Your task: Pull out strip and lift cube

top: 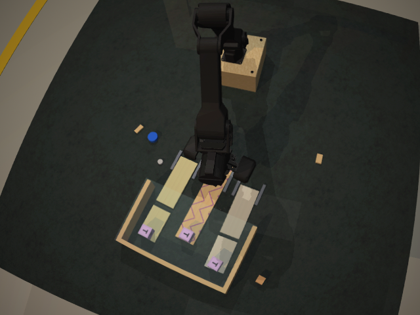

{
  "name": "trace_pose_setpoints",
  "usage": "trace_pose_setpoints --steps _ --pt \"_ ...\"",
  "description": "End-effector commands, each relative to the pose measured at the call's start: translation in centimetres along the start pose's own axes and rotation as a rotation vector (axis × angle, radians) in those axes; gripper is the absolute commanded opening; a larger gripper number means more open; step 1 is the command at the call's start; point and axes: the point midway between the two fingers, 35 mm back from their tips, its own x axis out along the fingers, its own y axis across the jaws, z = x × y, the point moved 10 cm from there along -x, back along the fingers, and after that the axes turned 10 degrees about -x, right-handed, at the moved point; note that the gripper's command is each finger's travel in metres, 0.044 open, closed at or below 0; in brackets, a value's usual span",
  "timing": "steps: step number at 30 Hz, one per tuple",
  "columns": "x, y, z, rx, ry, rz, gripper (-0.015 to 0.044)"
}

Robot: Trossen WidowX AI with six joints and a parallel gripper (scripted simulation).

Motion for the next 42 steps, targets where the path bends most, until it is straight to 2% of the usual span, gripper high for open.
trace_pose_setpoints --steps 1,42 --pt "0.7 0.1 -1.1 0.003 0.03 0.0 0.0" --pt "0.6 0.9 -7.1 0.003 0.034 0.0 0.0"
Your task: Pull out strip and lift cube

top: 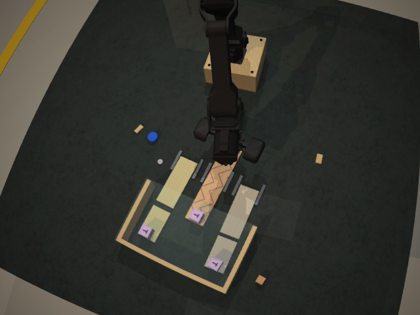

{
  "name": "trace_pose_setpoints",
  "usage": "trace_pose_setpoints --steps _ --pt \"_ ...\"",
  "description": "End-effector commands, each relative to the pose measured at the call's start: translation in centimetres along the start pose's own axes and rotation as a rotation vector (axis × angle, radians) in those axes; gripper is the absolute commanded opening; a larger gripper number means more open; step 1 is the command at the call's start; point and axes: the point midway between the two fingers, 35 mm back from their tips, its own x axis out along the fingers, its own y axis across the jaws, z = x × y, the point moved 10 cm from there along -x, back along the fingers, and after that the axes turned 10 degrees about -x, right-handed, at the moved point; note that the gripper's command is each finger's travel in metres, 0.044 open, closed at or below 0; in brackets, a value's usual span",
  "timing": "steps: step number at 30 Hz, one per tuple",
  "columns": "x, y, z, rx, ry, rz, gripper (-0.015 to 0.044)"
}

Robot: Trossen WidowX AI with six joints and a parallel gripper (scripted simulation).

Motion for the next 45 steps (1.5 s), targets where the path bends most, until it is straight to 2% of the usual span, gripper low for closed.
trace_pose_setpoints --steps 1,45 --pt "0.7 0.0 -1.3 0.002 0.036 -0.003 0.0" --pt "0.5 0.8 -6.9 0.002 0.041 -0.002 0.0"
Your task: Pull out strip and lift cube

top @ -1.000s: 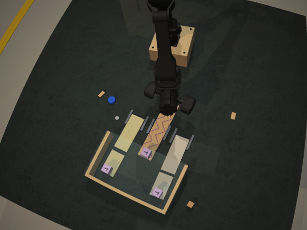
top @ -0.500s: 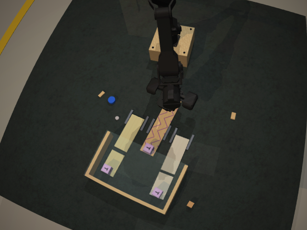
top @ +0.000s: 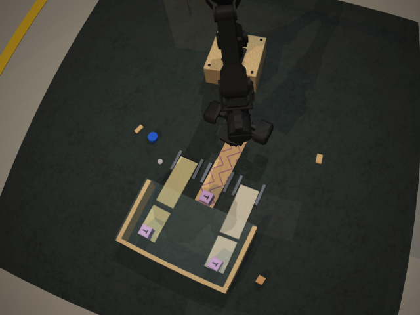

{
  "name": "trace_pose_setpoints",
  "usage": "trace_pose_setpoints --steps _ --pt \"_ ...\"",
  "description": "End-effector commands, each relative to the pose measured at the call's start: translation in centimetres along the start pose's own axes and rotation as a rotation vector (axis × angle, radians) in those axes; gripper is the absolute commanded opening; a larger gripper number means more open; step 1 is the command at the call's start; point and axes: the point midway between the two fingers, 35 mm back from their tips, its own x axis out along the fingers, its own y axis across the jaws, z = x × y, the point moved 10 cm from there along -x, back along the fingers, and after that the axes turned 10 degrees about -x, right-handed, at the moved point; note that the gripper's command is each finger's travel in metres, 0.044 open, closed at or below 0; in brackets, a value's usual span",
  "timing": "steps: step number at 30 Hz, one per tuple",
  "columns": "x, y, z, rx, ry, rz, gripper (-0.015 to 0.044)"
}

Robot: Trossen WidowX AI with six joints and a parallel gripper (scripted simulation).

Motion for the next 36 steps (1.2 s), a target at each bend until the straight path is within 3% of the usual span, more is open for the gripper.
trace_pose_setpoints --steps 1,36 --pt "0.6 -0.1 -1.3 0.001 0.041 -0.007 0.0" --pt "0.6 0.1 -2.5 0.001 0.042 -0.007 0.0"
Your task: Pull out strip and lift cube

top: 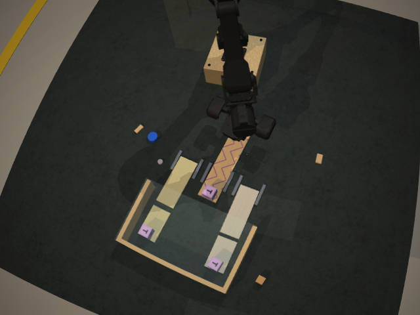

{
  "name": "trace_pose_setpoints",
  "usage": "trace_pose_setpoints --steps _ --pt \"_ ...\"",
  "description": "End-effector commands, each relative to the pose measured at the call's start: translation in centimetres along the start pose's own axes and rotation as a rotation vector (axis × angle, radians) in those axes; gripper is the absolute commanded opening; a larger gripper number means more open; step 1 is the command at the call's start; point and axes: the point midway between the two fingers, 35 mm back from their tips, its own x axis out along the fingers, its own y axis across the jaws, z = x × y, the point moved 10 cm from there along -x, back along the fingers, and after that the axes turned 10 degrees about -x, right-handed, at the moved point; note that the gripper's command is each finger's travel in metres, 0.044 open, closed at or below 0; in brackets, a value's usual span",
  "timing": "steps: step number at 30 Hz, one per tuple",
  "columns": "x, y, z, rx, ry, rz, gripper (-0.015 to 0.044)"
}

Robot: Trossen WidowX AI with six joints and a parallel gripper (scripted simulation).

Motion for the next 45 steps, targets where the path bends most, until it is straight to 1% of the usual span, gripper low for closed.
trace_pose_setpoints --steps 1,10,11,15,19,36,45 --pt "0.6 -0.2 -0.8 0.003 0.038 -0.006 0.0" --pt "0.6 -0.2 -0.8 0.003 0.038 -0.006 0.0" --pt "-0.2 0.0 0.1 0.0 0.002 0.0 0.0" --pt "-4.0 0.1 0.7 0.003 0.035 -0.005 0.0" --pt "-4.2 0.1 0.7 0.004 0.037 -0.006 0.0" --pt "-4.6 -1.0 7.7 0.019 0.032 -0.007 0.044" --pt "-5.0 -1.6 11.2 0.019 0.029 -0.008 0.044"
